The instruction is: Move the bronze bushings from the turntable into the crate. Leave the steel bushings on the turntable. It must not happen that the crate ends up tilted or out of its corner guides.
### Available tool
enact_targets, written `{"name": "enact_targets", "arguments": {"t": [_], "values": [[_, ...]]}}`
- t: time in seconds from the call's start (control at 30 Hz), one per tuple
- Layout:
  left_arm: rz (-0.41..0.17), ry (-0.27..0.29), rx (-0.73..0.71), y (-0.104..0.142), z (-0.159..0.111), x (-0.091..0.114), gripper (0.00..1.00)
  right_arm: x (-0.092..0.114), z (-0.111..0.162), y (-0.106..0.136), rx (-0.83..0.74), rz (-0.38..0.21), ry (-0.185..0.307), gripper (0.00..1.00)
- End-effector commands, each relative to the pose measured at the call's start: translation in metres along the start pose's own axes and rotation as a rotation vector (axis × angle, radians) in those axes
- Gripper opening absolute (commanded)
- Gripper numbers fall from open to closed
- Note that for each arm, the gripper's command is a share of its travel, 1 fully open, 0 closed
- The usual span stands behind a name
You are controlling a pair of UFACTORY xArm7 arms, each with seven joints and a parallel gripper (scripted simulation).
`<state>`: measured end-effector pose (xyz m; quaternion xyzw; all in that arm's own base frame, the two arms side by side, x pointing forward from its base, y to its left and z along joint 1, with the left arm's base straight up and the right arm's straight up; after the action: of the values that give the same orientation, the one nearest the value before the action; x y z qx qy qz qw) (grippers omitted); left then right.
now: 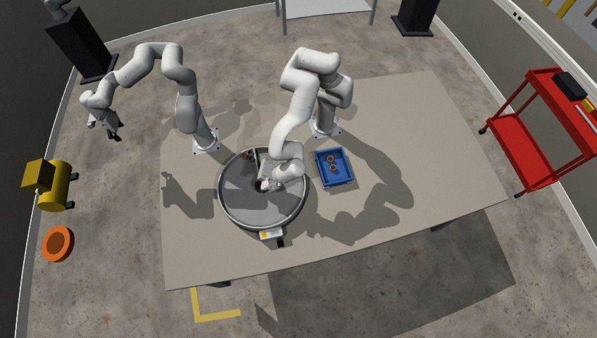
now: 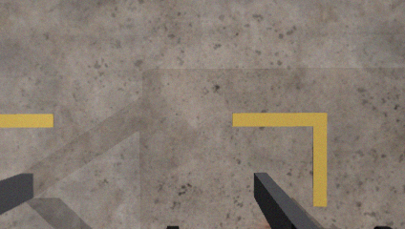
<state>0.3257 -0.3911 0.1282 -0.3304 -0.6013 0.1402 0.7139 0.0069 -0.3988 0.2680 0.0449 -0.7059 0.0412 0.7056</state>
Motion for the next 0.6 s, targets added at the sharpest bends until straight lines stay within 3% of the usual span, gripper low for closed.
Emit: {"name": "enact_targets", "arguments": {"t": [0.0, 0.57], "values": [[0.001, -0.003, -0.002, -0.0013, -0.001, 0.0009, 0.0, 0.002, 0.0001, -0.0011, 0.0, 0.005, 0.001, 1.0], [0.001, -0.003, -0.002, 0.0001, -0.0011, -0.0008, 0.0, 0.002, 0.0001, -0.0011, 0.0, 0.005, 0.001, 1.0]]}}
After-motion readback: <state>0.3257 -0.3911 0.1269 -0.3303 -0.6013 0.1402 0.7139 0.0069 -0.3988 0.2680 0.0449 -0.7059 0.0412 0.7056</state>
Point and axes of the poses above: on each arm, the point where the finger pads meet when closed, its own x axis back along the fingers, its own z axis across the jaws, y = z × x, the point moved 2 cm from there along x, back along the fingers, and after that the axes turned 6 degrees about x, right-handed, at the moved point
